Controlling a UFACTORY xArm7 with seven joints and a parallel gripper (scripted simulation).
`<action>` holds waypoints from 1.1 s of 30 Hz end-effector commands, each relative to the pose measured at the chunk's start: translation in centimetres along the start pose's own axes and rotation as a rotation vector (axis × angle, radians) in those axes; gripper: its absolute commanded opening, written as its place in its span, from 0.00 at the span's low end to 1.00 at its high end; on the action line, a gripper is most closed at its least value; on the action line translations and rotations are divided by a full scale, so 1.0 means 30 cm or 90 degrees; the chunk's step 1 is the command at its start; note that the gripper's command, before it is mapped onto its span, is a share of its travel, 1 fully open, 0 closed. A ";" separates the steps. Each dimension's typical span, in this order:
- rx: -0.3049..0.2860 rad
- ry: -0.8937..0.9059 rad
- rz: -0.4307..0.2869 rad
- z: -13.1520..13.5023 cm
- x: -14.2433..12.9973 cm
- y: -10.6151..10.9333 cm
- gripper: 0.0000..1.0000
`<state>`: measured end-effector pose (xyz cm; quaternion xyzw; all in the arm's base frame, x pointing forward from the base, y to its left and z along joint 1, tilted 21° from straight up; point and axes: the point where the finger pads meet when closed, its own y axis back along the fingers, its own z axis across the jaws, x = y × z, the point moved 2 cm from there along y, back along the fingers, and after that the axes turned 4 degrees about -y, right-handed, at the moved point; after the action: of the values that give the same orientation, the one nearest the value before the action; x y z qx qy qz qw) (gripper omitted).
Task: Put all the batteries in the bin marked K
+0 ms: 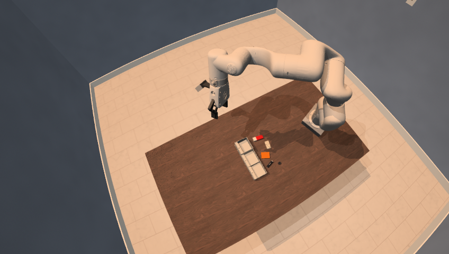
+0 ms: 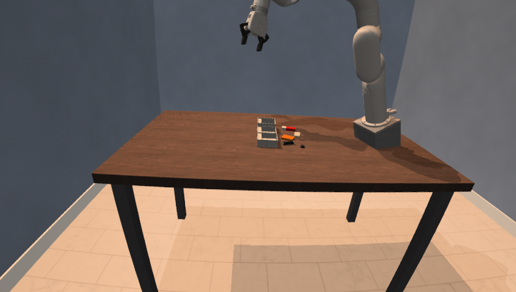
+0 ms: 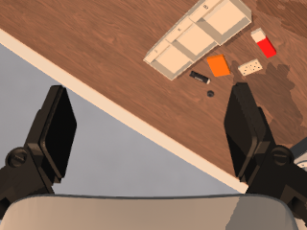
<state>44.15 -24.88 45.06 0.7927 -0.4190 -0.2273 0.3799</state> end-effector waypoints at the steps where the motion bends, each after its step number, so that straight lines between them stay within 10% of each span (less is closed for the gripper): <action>1: 0.001 0.001 0.003 -0.003 0.001 0.007 1.00; 17: 0.001 0.001 0.003 -0.003 0.001 0.007 1.00; 18: 0.001 0.001 0.003 0.006 0.005 -0.019 0.07; 33: 0.001 0.001 0.003 0.119 0.061 -0.387 0.07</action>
<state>47.52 -23.71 35.25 0.7926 -0.4171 -0.2297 0.3808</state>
